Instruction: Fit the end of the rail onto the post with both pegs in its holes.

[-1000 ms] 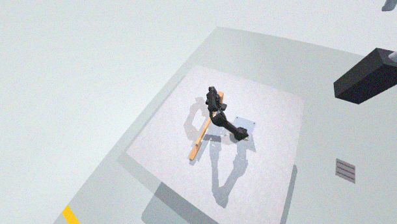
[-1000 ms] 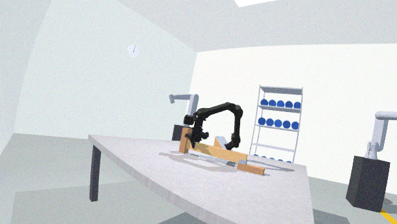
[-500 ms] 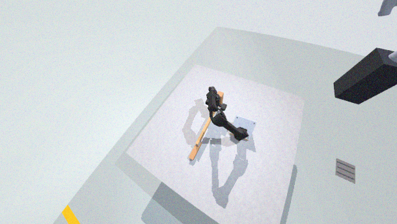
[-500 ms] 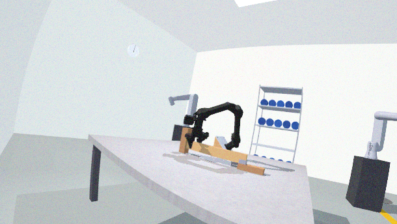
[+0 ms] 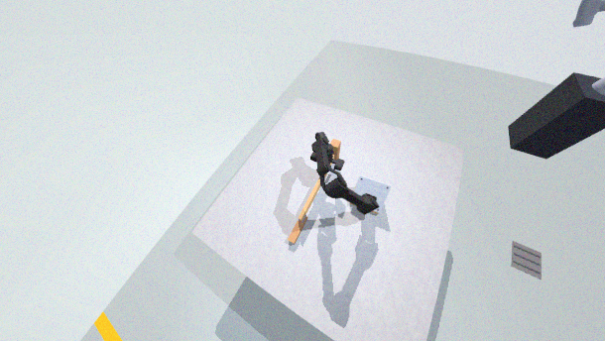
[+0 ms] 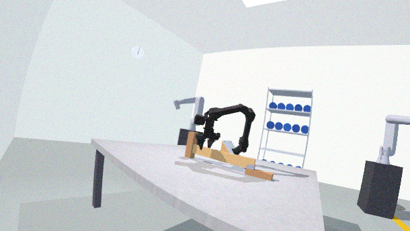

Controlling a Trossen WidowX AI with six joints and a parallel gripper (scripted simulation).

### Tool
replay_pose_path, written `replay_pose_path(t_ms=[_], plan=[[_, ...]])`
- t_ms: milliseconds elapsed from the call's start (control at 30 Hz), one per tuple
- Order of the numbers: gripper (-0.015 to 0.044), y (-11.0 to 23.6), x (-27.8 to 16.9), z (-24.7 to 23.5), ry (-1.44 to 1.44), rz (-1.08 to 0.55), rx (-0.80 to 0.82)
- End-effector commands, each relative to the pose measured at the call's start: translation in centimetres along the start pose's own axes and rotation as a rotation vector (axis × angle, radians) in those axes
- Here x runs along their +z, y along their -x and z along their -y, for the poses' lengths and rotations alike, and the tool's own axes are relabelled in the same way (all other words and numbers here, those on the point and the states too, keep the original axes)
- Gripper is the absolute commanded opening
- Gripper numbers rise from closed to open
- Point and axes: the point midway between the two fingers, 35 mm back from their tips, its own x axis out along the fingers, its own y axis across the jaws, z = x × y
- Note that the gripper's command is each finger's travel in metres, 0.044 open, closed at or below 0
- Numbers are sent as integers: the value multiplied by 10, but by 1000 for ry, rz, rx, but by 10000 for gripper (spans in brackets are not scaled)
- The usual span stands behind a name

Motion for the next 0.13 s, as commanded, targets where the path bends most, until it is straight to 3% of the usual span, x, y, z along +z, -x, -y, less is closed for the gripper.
replay_pose_path(t_ms=[0, 100], plan=[[440, 0, 1, 0, -7, 2, 0], [440, 0, 1, 0, -7, 2, 0]])
